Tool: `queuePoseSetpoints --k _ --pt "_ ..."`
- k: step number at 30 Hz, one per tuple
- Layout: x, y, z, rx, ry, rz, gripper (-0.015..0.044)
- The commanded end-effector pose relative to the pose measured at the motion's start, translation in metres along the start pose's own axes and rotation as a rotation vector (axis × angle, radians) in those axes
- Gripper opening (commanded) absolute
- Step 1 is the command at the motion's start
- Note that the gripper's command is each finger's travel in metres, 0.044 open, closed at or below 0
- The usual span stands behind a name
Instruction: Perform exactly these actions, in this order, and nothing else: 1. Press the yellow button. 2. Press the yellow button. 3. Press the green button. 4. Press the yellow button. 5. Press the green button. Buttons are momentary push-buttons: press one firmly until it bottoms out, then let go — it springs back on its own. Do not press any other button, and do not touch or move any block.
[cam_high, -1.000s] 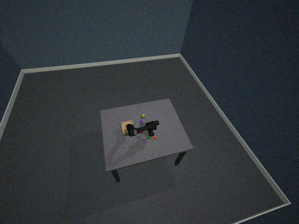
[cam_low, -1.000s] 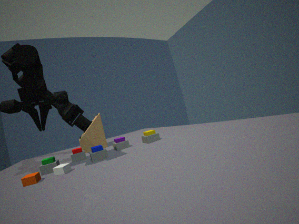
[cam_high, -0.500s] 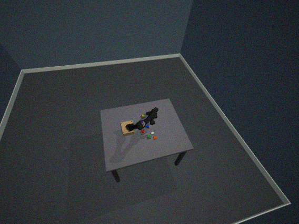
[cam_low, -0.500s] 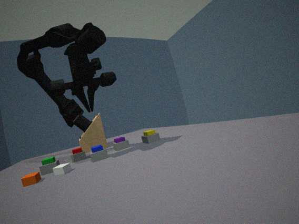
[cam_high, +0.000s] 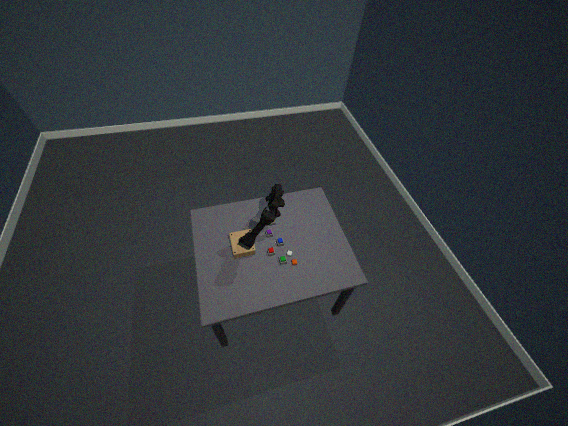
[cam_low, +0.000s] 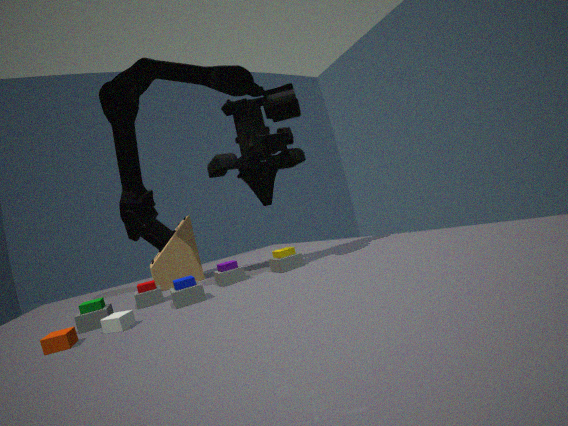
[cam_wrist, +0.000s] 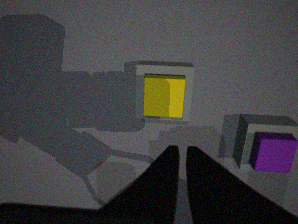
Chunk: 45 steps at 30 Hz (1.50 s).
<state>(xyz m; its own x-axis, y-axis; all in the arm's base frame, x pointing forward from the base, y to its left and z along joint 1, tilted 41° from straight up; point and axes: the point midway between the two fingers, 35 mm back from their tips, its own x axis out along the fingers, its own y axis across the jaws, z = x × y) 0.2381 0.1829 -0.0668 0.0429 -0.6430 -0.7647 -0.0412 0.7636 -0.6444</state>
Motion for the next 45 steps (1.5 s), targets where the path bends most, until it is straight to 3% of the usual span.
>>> queuePoseSetpoints --k 1,9,45 --pt "0.001 0.009 0.0 0.025 0.001 0.004 0.002" --pt "0.062 0.009 0.0 0.027 0.001 0.003 0.002" --pt "0.097 0.008 0.0 0.027 0.0 0.001 0.002"
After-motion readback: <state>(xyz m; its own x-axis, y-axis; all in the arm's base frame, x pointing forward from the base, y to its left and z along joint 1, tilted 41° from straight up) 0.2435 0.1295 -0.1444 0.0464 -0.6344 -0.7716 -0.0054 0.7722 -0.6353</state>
